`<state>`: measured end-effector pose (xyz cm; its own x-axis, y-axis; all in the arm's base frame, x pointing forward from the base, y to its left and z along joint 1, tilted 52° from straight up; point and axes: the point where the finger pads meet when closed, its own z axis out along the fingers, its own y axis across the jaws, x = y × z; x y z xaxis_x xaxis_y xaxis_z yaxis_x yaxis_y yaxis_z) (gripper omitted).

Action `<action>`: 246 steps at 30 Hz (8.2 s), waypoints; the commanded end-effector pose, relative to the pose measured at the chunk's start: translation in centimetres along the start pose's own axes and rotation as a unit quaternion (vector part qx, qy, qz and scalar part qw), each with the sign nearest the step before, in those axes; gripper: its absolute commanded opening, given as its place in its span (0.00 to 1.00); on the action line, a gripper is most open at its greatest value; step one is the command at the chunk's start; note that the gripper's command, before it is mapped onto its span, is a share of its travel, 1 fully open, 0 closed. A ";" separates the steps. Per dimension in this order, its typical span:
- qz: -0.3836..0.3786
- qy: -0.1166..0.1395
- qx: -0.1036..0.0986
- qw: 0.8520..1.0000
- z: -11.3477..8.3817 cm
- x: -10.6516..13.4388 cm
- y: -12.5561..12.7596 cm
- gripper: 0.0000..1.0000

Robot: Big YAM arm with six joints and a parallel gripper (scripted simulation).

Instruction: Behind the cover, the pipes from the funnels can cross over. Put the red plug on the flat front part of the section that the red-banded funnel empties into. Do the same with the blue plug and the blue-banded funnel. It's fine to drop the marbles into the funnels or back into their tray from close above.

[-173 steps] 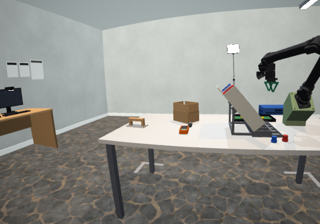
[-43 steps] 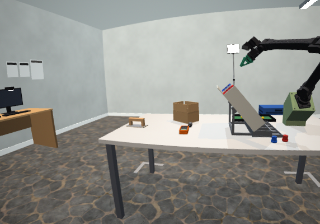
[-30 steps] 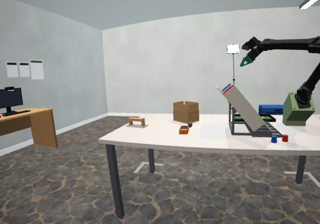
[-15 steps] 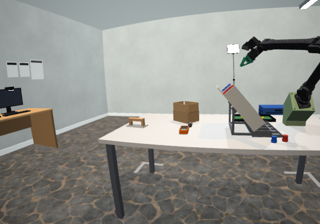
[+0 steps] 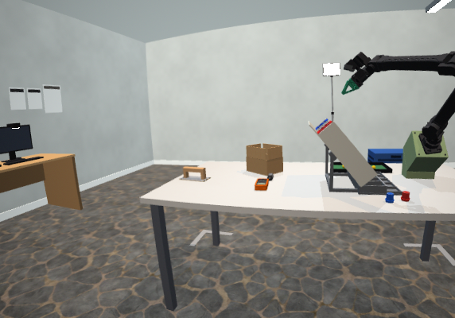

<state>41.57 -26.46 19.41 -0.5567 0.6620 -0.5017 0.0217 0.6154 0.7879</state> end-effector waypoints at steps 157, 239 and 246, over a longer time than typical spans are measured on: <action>0.002 0.421 -0.002 0.907 10.1 49.1 -30.2 0.56; 0.003 0.422 -0.002 0.907 11.0 50.4 -29.9 0.56; 0.002 0.421 -0.002 0.907 11.5 50.8 -29.9 0.56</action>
<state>22.59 -7.57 -33.05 -0.9918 0.1068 -0.0695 0.0118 0.6198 0.7846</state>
